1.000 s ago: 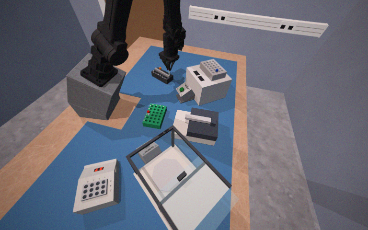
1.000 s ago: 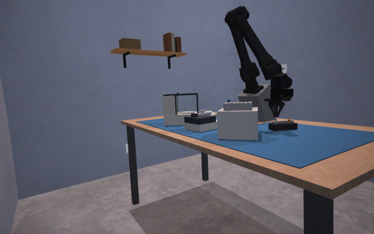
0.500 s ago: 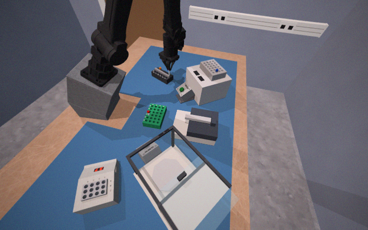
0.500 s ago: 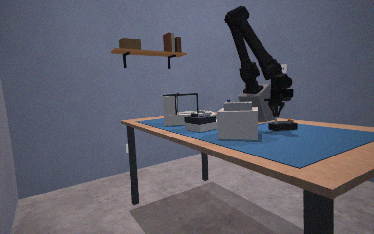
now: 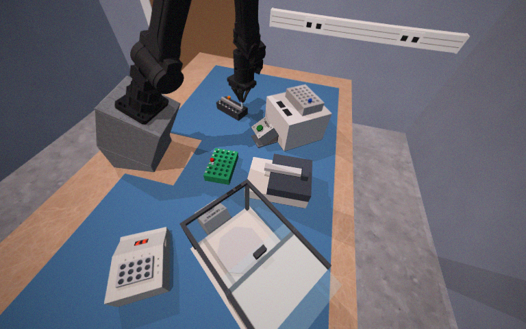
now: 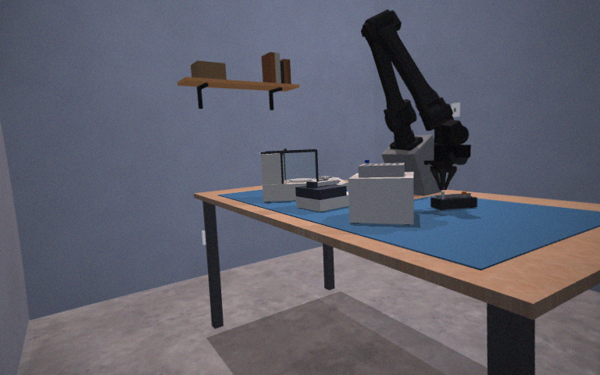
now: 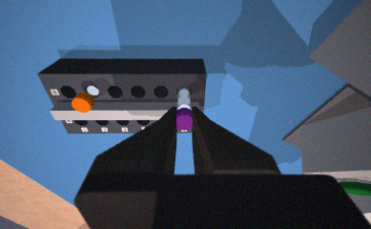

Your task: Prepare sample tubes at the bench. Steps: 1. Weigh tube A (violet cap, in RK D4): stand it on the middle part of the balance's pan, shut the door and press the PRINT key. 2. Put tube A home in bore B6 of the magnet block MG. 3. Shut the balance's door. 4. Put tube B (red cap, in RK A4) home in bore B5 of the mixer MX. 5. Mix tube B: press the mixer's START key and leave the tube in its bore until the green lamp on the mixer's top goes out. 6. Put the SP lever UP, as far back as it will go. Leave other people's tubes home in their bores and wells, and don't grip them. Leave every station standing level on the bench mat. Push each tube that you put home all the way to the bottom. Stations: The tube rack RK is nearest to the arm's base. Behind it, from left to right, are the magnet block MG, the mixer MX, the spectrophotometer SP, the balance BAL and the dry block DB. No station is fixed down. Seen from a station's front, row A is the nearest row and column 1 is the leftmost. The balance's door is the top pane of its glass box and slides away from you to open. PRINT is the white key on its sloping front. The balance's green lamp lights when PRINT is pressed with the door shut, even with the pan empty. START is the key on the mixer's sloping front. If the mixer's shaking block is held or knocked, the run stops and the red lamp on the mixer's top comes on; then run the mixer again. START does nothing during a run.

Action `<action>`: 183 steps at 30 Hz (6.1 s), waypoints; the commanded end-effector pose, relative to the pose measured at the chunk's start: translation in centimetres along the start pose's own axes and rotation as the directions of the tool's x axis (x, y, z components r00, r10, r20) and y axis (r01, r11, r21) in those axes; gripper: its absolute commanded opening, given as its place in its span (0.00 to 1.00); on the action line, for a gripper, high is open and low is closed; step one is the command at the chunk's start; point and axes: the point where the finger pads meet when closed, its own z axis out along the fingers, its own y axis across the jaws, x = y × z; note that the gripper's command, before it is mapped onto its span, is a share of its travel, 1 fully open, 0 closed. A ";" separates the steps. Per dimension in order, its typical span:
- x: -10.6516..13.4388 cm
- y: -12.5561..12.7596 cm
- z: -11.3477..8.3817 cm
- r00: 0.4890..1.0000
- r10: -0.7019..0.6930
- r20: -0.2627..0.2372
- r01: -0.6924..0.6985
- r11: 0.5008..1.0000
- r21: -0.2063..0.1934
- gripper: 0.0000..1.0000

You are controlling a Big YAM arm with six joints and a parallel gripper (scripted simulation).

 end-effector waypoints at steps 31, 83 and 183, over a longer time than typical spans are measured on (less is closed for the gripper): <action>-1.1 -0.5 1.6 1.000 0.005 0.021 -0.005 1.000 0.003 0.09; -1.0 -0.2 1.8 1.000 0.003 0.026 -0.003 1.000 0.001 0.36; -1.1 0.1 -3.9 1.000 0.005 0.030 -0.005 1.000 0.000 0.36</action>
